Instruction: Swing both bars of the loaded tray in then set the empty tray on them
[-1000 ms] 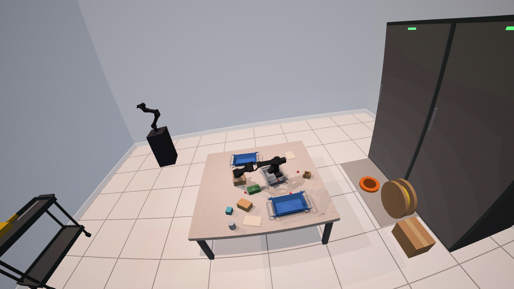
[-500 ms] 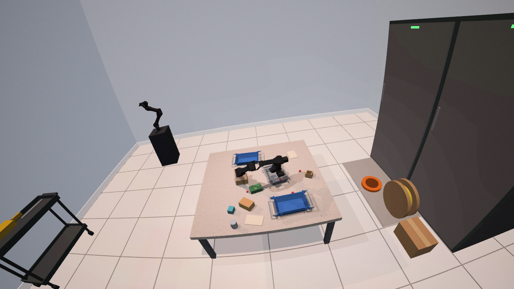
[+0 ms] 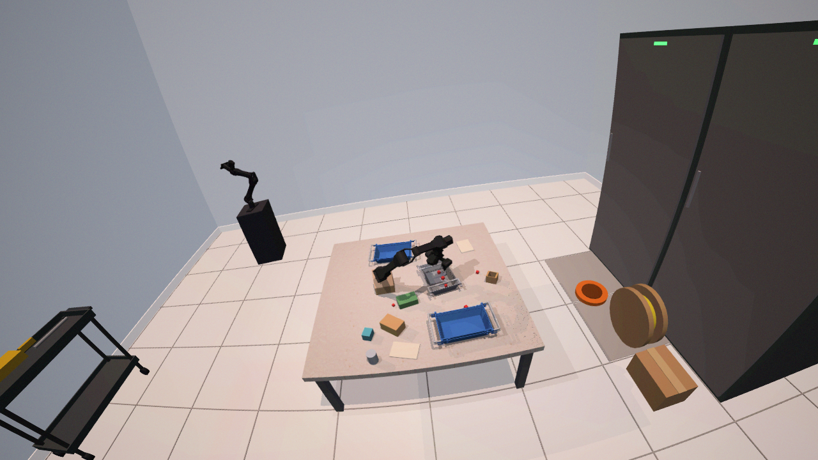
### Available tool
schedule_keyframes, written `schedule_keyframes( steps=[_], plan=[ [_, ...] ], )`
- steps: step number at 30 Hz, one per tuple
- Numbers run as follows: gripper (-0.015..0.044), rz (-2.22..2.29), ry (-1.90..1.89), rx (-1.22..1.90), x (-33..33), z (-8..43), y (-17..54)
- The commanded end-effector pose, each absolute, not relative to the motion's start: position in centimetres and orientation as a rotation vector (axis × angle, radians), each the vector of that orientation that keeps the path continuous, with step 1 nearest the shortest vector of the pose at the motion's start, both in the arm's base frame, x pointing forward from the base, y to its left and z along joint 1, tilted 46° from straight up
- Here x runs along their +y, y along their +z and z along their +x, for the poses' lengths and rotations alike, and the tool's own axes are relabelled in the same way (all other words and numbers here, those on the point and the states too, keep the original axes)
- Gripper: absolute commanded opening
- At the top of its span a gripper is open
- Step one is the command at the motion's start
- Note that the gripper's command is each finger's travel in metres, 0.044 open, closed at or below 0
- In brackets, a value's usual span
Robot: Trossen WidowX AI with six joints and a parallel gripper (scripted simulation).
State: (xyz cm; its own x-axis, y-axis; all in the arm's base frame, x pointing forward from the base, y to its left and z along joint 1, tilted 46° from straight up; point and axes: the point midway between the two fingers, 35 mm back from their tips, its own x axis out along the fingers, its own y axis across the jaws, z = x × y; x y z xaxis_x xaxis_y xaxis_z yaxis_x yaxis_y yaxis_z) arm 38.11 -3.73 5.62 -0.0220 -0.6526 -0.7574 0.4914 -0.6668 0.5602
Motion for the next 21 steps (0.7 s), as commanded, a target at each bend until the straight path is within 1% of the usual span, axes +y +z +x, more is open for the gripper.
schedule_keyframes(
  steps=[1, 5, 10, 16, 21],
  plan=[
    [0.044, 1.234, -1.737, 0.156, 1.9, 36.8, 1.4],
    [0.044, 1.004, -1.63, 0.46, 7.2, 34.5, -2.3],
    [0.044, 0.689, -1.459, 0.788, 12.7, 30.1, -6.5],
    [0.044, 0.263, -1.205, 1.12, 17.3, 23.0, -11.2],
    [0.044, -0.136, -0.957, 1.347, 19.0, 15.9, -14.7]
  ],
)
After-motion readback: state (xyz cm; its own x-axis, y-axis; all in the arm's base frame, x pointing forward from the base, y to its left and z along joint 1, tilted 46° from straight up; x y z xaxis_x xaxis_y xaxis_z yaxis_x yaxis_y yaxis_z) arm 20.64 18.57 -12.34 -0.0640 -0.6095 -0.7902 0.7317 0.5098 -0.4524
